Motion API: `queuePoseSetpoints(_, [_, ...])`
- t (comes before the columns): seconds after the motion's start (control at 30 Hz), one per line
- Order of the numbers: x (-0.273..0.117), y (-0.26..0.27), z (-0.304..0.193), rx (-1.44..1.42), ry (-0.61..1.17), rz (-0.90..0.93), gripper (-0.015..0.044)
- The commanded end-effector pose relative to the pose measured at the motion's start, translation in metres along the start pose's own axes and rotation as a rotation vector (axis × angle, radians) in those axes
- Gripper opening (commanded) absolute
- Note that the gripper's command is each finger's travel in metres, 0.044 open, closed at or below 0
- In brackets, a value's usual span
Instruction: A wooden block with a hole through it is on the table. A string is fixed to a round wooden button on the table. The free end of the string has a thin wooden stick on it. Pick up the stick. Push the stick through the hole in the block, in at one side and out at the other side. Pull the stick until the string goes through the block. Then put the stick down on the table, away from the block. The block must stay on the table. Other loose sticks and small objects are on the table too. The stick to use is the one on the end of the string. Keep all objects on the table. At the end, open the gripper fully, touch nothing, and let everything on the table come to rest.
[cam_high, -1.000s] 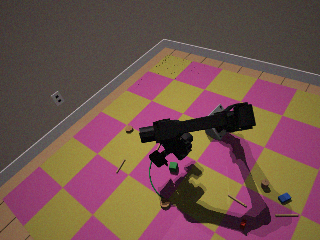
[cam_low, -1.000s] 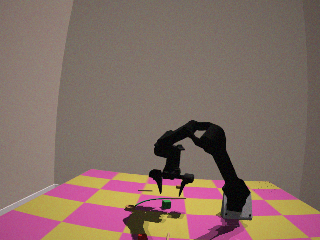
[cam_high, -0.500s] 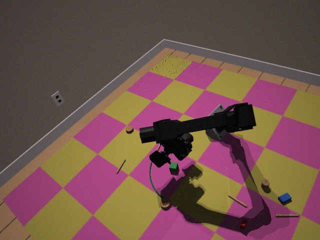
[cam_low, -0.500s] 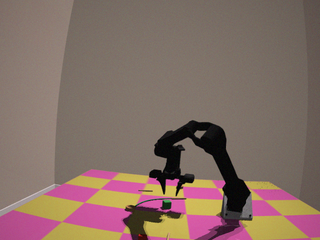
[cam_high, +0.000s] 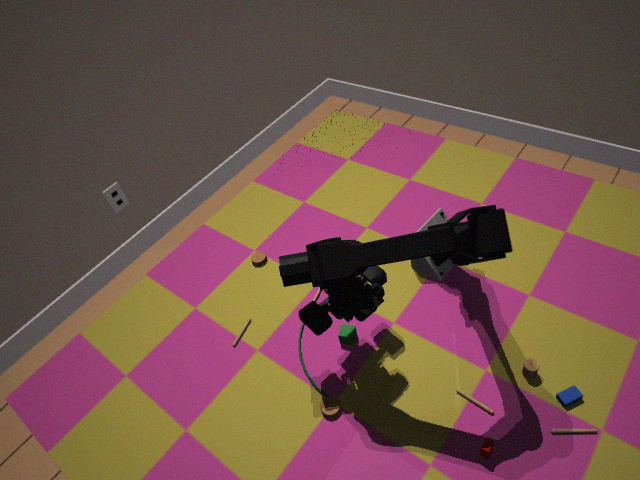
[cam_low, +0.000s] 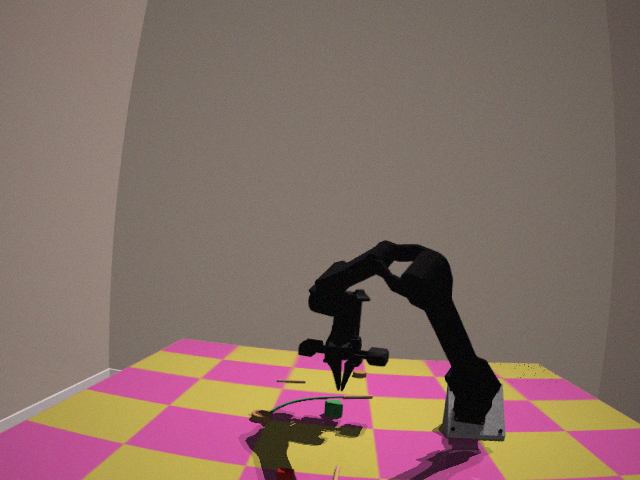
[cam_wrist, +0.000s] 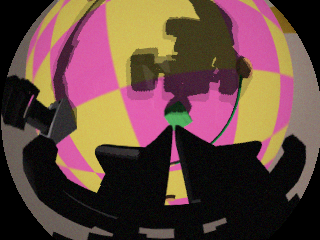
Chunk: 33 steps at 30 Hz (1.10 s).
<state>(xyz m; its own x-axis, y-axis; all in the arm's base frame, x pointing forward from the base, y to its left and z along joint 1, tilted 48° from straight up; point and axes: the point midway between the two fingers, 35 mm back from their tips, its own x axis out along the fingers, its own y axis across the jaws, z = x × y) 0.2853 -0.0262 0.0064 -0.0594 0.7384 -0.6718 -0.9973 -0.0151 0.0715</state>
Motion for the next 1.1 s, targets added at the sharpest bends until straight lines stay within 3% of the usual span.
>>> queuePoseSetpoints(0.0, [0.0000, 0.0000, 0.0000, 0.000, 0.000, 0.000, 0.0000])
queuePoseSetpoints(0.43, [0.0000, 0.0000, 0.0000, 0.000, 0.000, 0.000, 0.0000])
queuePoseSetpoints(0.77, [0.0000, 0.0000, 0.0000, 0.000, 0.000, 0.000, 0.0244])
queuePoseSetpoints(0.8, [0.0000, 0.0000, 0.0000, 0.000, 0.000, 0.000, 0.0244])
queuePoseSetpoints(1.07, [0.0000, 0.0000, 0.0000, 0.000, 0.000, 0.000, 0.0034])
